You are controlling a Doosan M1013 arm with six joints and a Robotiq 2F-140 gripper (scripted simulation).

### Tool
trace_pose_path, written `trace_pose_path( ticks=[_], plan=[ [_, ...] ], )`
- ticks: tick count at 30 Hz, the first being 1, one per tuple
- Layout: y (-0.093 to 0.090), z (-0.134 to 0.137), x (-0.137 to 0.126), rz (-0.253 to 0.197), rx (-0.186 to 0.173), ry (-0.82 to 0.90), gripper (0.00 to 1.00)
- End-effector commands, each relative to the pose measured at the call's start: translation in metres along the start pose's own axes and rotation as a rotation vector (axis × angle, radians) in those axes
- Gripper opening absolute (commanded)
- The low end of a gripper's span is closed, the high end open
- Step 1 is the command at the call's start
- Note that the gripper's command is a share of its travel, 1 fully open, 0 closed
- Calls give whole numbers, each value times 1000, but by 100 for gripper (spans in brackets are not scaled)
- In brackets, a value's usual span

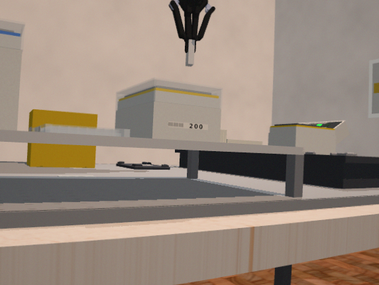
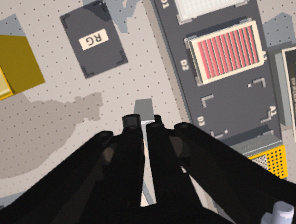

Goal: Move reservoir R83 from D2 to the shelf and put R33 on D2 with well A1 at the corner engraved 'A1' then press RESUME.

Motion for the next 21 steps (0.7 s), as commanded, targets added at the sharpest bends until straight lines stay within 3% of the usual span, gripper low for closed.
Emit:
trace_pose_path(
  ticks=[1, 10, 21],
  plan=[
    [0, 0, 0, 0, 0, 73, 0],
    [0, 0, 0, 0, 0, 202, 0],
    [0, -7, 55, 0, 0, 202, 0]
  ],
)
Point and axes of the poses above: the point where the finger pads meet when closed, its own y axis back along the fingers, its own z axis across the jaws, x = y × z, the point moved 4 cm from there along y, back along the fingers, and after that the axes turned 7 degrees about y, right-handed, at the moved point
